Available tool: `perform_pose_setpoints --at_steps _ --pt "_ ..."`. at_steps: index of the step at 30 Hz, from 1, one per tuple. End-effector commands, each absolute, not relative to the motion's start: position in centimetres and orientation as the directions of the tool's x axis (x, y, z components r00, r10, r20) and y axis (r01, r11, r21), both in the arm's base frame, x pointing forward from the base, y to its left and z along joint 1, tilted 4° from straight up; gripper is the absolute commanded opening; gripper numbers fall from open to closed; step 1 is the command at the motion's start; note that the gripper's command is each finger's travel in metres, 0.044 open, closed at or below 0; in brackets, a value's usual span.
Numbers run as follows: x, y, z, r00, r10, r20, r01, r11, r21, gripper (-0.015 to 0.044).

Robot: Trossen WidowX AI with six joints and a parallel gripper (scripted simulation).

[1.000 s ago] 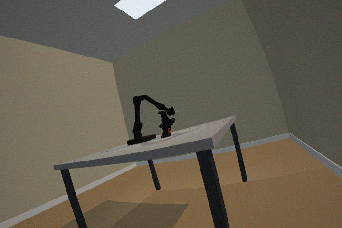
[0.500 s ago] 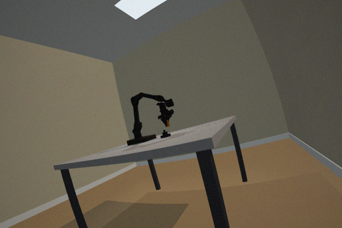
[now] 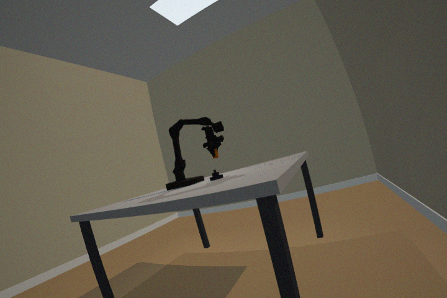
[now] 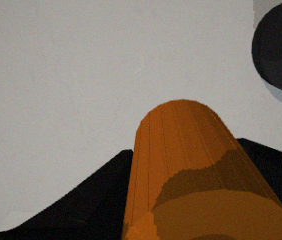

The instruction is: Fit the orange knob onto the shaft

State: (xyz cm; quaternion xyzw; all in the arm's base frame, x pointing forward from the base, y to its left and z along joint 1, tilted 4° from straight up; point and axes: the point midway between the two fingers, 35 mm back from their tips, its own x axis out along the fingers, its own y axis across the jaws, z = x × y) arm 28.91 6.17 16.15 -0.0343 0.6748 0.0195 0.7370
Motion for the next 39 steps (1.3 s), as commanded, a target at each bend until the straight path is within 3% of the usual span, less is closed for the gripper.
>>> perform_pose_setpoints --at_steps 1,39 --pt "29.3 5.3 16.1 0.091 -0.02 -0.996 -0.077 0.997 -0.027 0.0" --pt "32.2 -5.0 12.3 0.092 -0.027 -0.995 -0.072 0.997 -0.034 0.0"
